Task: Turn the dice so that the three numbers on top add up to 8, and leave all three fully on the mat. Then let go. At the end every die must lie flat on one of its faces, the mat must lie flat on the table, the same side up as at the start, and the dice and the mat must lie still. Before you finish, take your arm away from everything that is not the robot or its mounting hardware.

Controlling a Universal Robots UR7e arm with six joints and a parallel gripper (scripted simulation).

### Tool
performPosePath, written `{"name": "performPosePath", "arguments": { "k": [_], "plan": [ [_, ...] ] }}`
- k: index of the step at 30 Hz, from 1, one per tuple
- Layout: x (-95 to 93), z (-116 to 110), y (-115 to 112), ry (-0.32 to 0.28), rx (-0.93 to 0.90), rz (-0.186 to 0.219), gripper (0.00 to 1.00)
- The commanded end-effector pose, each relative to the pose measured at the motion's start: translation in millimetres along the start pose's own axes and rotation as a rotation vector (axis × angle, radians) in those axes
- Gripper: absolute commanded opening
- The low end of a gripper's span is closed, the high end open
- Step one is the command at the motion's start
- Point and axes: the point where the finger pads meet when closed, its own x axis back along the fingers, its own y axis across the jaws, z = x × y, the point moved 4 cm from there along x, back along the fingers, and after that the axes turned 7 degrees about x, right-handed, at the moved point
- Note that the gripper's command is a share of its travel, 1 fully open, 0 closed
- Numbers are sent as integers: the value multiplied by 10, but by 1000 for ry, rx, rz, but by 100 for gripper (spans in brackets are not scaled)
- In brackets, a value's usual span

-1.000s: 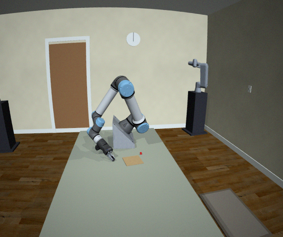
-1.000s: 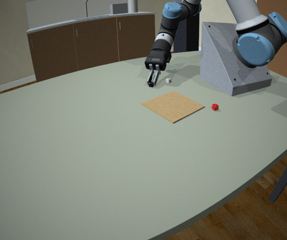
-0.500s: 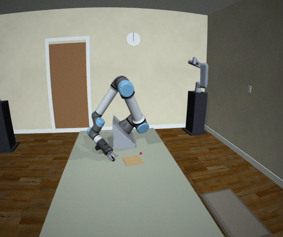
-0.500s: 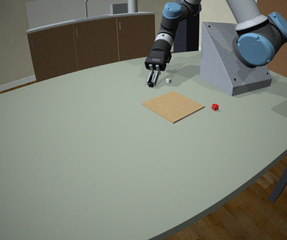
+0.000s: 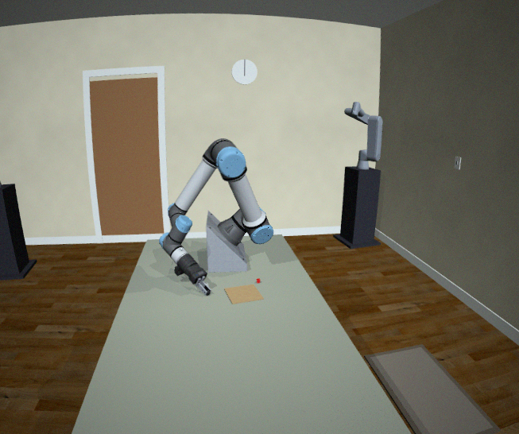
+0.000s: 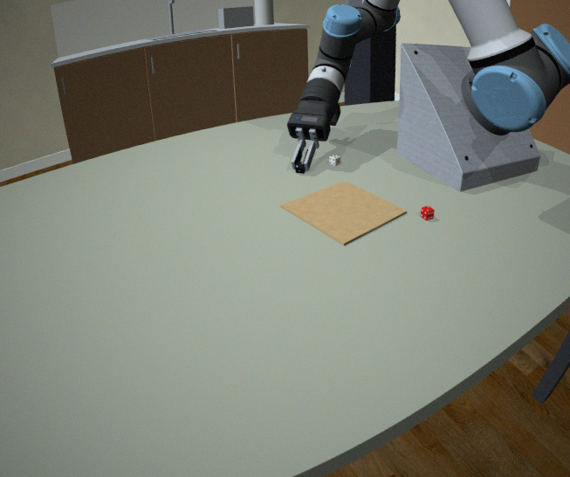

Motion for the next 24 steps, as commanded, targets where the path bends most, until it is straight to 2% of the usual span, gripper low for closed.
{"name": "performPosePath", "arguments": {
  "k": [1,6,7,9,10,12,13,15,16,18,19,24],
  "plan": [
    [-10,6,8,0,0,-1,34],
    [-10,6,8,0,0,-1,34],
    [-10,6,8,0,0,-1,40],
    [-10,6,8,0,0,-1,40],
    [-10,6,8,0,0,-1,46],
    [-10,6,8,0,0,-1,46],
    [-10,6,8,0,0,-1,52],
    [-10,6,8,0,0,-1,52],
    [-10,6,8,0,0,-1,58],
    [-10,6,8,0,0,-1,58],
    [-10,6,8,0,0,-1,64],
    [-10,6,8,0,0,-1,64]
  ]
}}
